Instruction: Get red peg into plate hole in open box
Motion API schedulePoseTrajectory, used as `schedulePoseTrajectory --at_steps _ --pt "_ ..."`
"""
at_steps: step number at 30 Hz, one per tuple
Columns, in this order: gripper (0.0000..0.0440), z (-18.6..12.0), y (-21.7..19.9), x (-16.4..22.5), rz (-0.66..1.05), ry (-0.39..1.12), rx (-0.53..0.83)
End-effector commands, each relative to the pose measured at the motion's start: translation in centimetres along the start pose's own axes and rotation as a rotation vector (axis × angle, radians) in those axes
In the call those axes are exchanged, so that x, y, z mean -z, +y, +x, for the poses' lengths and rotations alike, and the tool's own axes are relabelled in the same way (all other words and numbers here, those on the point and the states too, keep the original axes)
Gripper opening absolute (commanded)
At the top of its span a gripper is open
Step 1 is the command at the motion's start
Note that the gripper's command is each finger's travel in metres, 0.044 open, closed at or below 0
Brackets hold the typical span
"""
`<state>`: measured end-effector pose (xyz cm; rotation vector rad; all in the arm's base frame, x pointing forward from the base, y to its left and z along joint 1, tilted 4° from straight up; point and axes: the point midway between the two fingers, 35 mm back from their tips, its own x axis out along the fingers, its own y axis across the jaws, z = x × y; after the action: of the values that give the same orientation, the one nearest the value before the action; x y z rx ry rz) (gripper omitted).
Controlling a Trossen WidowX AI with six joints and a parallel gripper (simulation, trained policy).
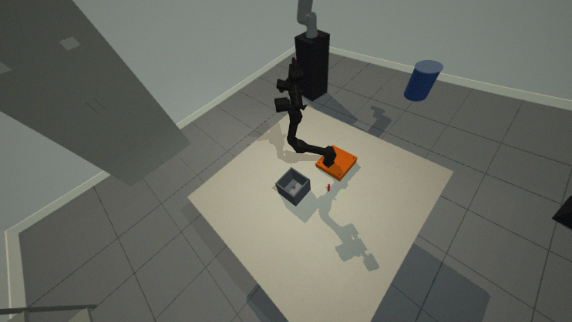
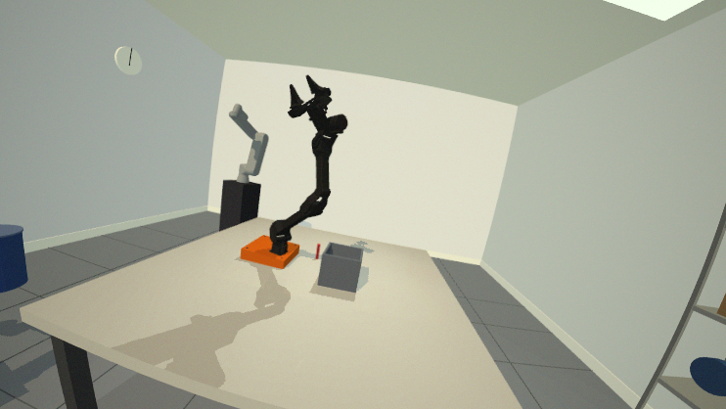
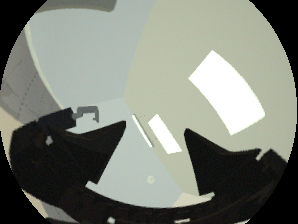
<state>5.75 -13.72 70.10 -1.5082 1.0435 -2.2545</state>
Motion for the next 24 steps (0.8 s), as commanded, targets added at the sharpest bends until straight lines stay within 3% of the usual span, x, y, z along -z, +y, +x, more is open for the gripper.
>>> schedulePoseTrajectory --at_steps 1,2,12,24 --pt "0.0423 0.1 0.0 0.8 0.015 0.03 0.007" --pt "0.0439 0.3 0.1 1.7 0.031 0.06 0.013" --pt "0.044 0.5 0.0 10.2 0.21 0.34 0.121" --pt "0.044 -2.4 -1.5 19.4 0.414 0.616 0.362"
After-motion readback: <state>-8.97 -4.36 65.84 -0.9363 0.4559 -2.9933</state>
